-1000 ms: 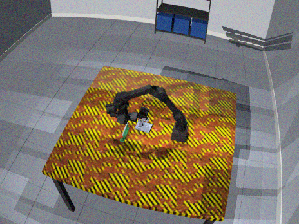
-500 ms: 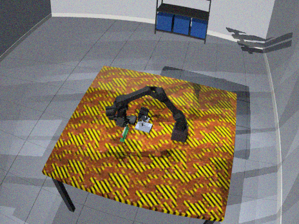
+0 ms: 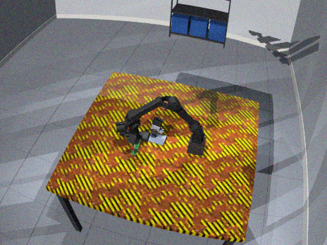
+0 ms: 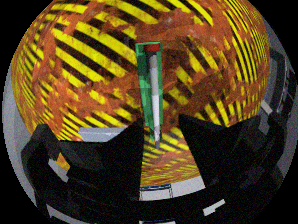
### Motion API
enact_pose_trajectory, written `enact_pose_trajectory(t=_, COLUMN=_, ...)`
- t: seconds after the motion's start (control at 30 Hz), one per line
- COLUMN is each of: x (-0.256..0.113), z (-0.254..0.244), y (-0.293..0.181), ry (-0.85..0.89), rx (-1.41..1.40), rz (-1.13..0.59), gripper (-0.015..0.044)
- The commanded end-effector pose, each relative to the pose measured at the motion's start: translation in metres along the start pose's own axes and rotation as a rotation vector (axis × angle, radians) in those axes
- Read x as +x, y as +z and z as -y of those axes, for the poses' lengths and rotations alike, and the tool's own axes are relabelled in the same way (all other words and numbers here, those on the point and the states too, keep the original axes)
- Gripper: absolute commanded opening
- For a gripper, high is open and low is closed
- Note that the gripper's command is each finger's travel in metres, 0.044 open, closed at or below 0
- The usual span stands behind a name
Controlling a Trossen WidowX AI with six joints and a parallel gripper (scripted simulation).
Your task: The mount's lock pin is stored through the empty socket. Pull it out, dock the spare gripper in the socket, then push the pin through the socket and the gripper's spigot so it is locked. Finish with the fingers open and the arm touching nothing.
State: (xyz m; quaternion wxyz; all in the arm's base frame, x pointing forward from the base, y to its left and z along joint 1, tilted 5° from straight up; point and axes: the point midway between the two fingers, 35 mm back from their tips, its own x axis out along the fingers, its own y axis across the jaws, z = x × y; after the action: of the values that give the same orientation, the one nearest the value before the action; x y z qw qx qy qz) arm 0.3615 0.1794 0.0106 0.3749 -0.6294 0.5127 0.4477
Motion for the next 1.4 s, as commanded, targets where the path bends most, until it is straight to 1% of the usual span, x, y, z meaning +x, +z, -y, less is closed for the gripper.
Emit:
enact_pose_trajectory(t=0.0, x=0.009, z=-0.001, y=0.002, ry=0.008, rx=-0.005, rz=0.001, gripper=0.018)
enact_pose_trajectory(t=0.8, x=0.047, z=-0.003, y=0.011, ry=0.008, rx=-0.005, rz=0.001, gripper=0.018)
enact_pose_trajectory(t=1.0, x=0.049, z=-0.004, y=0.011, ry=0.008, rx=-0.005, rz=0.001, gripper=0.018)
enact_pose_trajectory(t=1.23, x=0.049, z=-0.004, y=0.011, ry=0.008, rx=-0.005, rz=0.001, gripper=0.0)
enact_pose_trajectory(t=1.37, x=0.049, z=-0.004, y=0.011, ry=0.008, rx=-0.005, rz=0.001, gripper=0.0)
